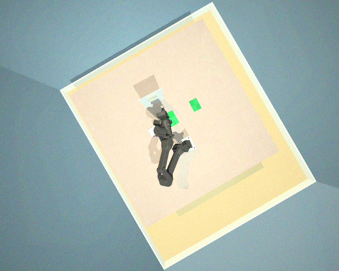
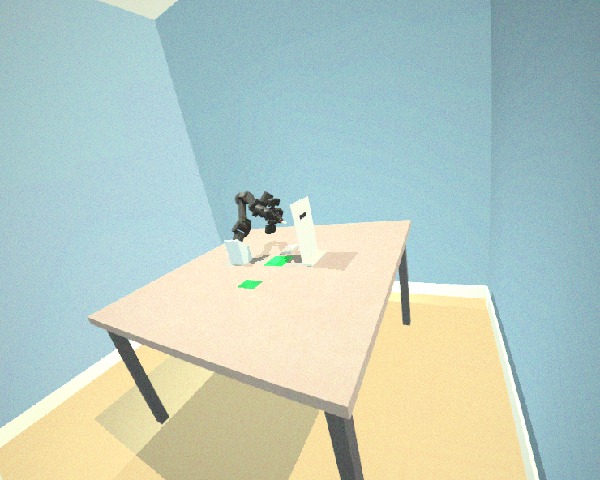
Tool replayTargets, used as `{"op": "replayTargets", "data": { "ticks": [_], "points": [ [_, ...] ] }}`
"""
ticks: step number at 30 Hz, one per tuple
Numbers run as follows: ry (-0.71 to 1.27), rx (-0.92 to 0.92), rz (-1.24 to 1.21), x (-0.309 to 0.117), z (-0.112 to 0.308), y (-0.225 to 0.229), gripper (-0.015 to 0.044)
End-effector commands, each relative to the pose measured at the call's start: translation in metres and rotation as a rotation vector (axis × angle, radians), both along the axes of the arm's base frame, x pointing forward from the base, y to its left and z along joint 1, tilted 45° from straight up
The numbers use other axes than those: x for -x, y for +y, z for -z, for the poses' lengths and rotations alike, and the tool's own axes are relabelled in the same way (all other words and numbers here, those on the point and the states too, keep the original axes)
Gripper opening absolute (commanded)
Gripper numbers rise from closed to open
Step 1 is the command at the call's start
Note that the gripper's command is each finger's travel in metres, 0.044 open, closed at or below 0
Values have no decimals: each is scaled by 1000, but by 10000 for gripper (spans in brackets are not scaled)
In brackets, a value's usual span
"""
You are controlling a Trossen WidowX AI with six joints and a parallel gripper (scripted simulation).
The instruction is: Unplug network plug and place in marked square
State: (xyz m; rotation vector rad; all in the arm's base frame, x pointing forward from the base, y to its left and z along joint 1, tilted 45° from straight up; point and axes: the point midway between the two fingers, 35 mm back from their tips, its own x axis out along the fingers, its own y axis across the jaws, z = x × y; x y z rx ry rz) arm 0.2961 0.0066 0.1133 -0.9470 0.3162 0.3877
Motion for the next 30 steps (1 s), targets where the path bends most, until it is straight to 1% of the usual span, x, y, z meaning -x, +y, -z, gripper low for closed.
{"op": "replayTargets", "data": {
  "ticks": [1, 16, 30],
  "points": [
    [77, 12, -84, 6, 24, 6, 0],
    [227, -15, -358, 33, 73, 28, 0],
    [277, -129, -585, 64, 99, 49, 0]
  ]
}}
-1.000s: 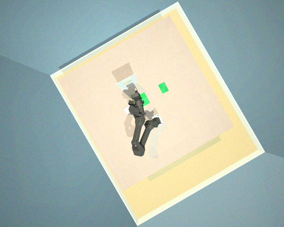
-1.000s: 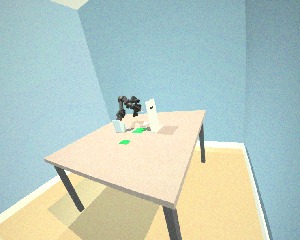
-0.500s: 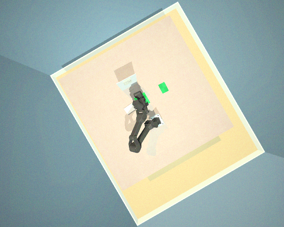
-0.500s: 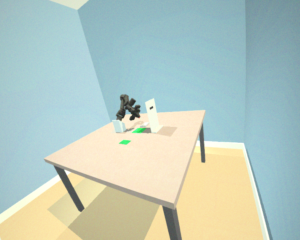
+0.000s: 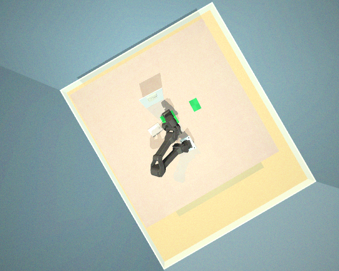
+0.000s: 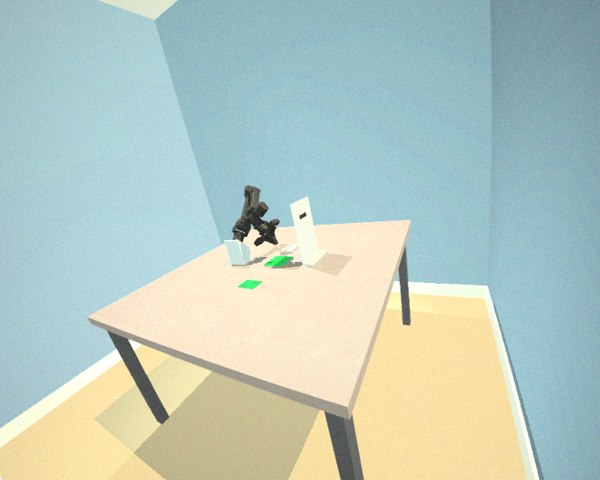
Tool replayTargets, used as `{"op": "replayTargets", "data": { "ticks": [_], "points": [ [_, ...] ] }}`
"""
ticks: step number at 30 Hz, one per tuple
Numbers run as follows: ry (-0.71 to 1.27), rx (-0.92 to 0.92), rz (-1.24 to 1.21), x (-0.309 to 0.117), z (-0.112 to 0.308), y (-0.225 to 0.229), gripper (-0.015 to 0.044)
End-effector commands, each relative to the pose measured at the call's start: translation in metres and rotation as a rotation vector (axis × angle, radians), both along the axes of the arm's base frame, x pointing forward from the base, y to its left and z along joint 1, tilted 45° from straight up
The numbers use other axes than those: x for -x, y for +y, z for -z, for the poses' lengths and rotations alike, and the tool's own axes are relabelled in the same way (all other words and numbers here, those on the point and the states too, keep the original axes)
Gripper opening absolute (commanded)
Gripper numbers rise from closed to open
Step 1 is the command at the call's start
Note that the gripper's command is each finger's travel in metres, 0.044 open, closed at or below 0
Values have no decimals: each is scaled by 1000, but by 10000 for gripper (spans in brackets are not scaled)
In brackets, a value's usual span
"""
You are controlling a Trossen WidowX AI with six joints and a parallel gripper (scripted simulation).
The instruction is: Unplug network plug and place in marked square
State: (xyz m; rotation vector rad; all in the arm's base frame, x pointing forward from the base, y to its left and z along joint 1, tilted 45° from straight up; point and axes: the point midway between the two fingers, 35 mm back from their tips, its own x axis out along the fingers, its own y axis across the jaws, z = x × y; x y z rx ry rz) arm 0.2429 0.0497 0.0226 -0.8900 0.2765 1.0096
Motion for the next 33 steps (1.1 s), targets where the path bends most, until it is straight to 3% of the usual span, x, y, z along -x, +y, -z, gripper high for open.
{"op": "replayTargets", "data": {
  "ticks": [1, 33],
  "points": [
    [30, -56, -61, 13, 9, 7, 0],
    [40, -80, -93, 17, 27, 22, 0]
  ]
}}
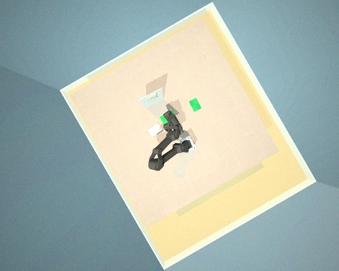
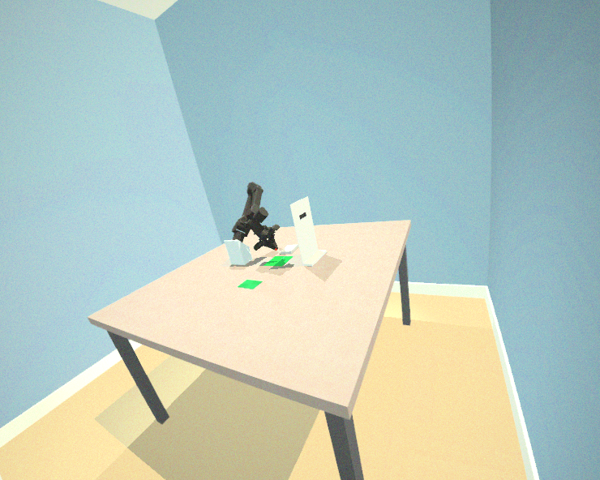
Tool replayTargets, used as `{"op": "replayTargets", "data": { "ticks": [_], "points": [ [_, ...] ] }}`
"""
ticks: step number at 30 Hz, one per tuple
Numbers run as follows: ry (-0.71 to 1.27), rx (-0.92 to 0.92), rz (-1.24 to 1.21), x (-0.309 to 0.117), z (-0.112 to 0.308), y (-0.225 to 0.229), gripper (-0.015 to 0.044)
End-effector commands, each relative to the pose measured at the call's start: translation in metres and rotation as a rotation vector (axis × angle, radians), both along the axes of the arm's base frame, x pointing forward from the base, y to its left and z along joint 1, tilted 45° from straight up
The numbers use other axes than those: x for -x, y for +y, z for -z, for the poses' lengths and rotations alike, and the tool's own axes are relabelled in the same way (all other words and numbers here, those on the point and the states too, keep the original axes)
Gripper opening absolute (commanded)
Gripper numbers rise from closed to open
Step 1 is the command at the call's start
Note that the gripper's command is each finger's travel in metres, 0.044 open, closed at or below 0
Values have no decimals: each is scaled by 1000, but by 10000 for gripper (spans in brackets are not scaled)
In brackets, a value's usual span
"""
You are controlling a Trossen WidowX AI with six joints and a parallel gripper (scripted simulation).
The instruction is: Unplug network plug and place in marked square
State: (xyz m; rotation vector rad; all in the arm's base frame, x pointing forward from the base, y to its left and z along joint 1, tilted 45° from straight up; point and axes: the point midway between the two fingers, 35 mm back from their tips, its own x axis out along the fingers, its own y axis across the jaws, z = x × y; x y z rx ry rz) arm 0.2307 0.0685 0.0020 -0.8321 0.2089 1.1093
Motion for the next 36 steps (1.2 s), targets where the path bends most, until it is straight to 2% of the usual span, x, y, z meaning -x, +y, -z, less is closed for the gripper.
{"op": "replayTargets", "data": {
  "ticks": [1, 36],
  "points": [
    [25, -2, 1, 5, 7, 3, 0],
    [25, -2, 3, 8, 26, 22, 0]
  ]
}}
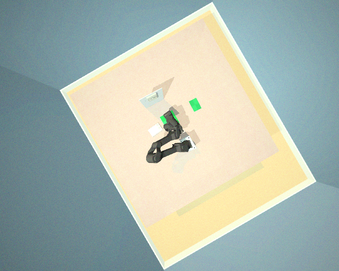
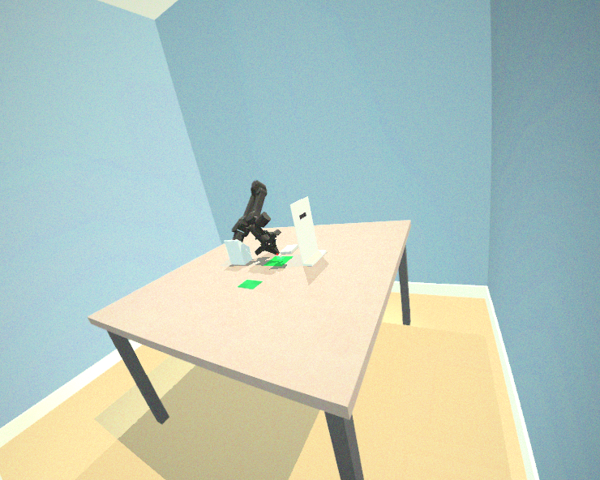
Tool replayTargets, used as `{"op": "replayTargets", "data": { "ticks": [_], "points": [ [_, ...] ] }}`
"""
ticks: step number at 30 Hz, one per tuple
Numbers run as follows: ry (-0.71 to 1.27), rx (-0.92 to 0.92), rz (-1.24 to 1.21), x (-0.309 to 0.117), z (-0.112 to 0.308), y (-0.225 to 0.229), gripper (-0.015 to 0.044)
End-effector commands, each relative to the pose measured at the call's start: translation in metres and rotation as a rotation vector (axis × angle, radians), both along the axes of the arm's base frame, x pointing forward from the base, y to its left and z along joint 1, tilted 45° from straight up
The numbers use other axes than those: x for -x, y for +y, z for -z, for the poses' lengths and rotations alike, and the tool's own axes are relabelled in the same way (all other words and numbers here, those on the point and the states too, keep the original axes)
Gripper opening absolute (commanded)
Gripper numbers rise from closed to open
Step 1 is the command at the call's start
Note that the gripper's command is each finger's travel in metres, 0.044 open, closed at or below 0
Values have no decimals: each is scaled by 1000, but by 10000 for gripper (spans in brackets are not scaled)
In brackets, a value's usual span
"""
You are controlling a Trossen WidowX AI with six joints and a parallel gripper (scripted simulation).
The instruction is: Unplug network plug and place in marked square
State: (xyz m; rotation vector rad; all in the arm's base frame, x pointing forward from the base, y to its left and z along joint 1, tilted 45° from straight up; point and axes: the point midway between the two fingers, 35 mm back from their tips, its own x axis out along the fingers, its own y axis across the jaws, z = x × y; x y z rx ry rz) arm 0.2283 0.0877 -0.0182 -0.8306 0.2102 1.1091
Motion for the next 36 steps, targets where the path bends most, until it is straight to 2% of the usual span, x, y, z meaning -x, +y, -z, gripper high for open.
{"op": "replayTargets", "data": {
  "ticks": [1, 36],
  "points": [
    [23, -2, 3, 6, 6, 3, 0],
    [20, -11, 6, 8, 12, 17, 0]
  ]
}}
